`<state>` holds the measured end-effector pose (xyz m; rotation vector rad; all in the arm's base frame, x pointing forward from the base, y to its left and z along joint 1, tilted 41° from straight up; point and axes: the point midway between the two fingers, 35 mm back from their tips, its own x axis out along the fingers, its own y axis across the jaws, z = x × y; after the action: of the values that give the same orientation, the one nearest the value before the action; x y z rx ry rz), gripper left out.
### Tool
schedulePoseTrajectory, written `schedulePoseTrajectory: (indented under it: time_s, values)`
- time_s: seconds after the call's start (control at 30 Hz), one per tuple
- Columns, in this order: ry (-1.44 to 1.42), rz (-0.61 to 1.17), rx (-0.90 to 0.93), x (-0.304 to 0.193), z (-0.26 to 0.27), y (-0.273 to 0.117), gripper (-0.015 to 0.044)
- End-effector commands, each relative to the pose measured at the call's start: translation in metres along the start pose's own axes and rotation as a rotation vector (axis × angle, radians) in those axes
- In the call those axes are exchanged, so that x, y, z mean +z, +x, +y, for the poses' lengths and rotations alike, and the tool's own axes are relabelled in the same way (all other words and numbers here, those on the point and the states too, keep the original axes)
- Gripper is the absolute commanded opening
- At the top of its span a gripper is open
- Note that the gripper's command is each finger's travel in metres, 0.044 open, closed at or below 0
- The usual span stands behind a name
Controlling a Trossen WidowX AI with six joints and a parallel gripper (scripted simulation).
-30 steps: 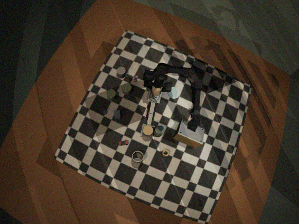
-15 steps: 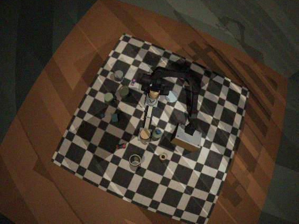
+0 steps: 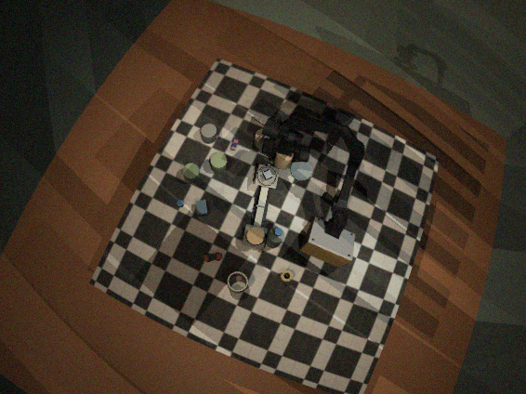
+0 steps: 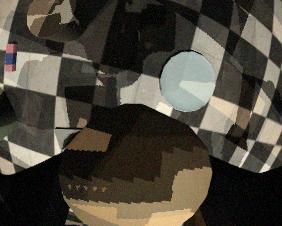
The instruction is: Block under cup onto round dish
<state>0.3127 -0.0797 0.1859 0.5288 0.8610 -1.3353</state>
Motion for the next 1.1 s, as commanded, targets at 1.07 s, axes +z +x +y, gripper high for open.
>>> schedulePoseTrajectory:
  time_s: [1.07]
  values:
    - [-0.007, -0.001, 0.038, 0.057, -0.139, 0.045, 0.0]
